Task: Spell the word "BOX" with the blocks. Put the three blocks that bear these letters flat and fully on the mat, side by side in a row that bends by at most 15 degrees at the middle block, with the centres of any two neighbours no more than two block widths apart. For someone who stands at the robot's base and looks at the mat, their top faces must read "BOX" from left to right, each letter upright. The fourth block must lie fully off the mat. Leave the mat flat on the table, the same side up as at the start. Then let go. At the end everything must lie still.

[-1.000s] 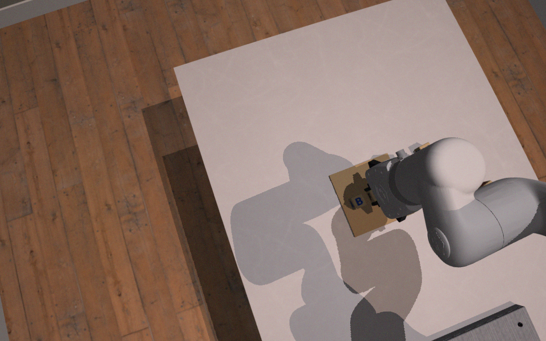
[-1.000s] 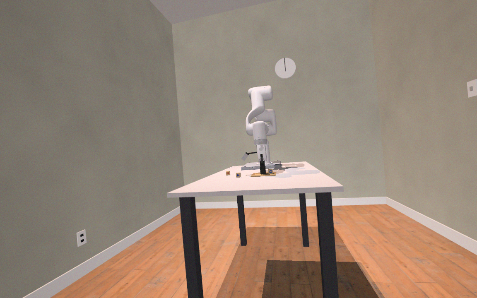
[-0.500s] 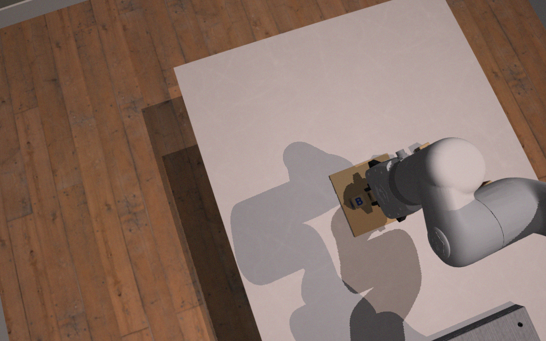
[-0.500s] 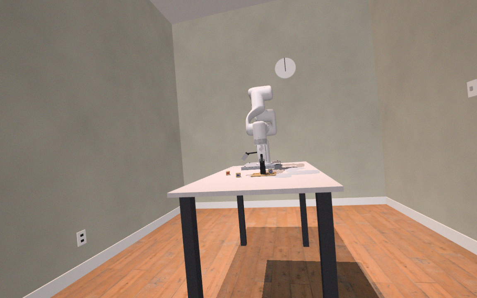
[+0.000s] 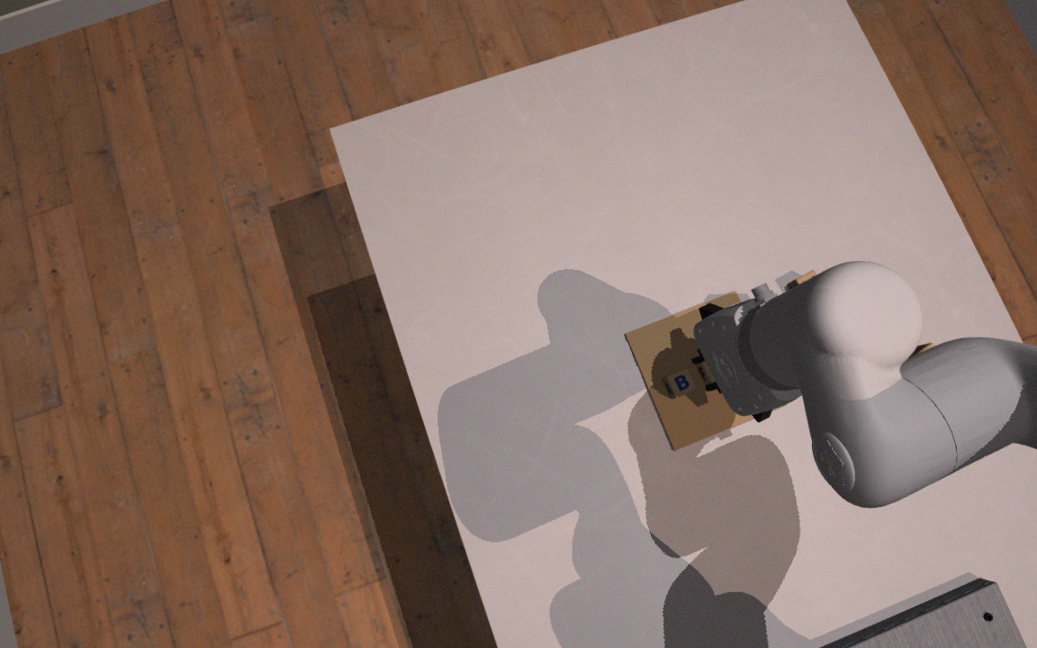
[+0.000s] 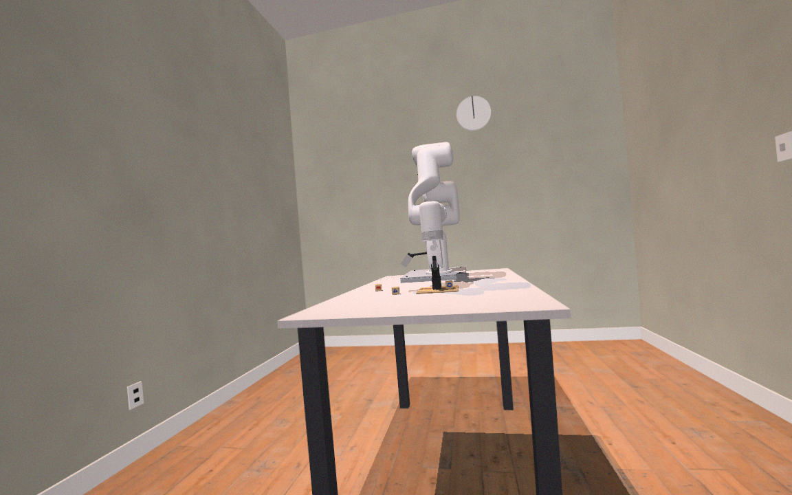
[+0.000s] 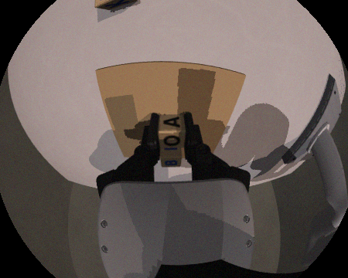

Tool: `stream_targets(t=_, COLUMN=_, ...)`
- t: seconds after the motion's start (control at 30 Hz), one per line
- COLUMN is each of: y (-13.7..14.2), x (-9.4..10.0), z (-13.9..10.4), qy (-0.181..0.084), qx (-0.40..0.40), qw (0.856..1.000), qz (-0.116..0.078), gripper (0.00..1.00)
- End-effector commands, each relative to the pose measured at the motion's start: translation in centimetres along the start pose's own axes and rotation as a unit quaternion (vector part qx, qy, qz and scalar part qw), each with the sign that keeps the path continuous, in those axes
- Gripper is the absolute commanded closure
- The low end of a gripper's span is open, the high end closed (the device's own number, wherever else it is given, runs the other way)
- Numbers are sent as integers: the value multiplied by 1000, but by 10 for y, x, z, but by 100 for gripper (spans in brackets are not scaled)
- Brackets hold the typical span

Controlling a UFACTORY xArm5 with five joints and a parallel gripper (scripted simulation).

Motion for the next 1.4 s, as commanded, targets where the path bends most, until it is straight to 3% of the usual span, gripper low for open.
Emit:
stream_targets(t=0.0, y=-1, x=2, z=0, qy=0, qx=0, qw=1000, qz=2, gripper=79)
stream_targets(t=0.2, y=-1, x=11, z=1, qy=0, qx=0, qw=1000, qz=2, gripper=79)
stream_targets(t=0.53, y=-1, x=80, z=0, qy=0, qx=0, qw=1000, qz=2, gripper=79)
stream_targets(t=0.67, y=-1, x=97, z=-1, qy=0, qx=0, qw=1000, qz=2, gripper=79)
stream_targets(t=1.37, y=-3, x=101, z=-3, qy=0, qx=-6, qw=1000, qz=2, gripper=79)
Point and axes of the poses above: the point where the finger pads meet when closed, its own x axis back along the fingers, its own y axis across the jaws, z = x × y, the point moved 4 cm from there along x, back along the fingers, and after that the axes turned 7 degrees about x, right-handed, at the moved point
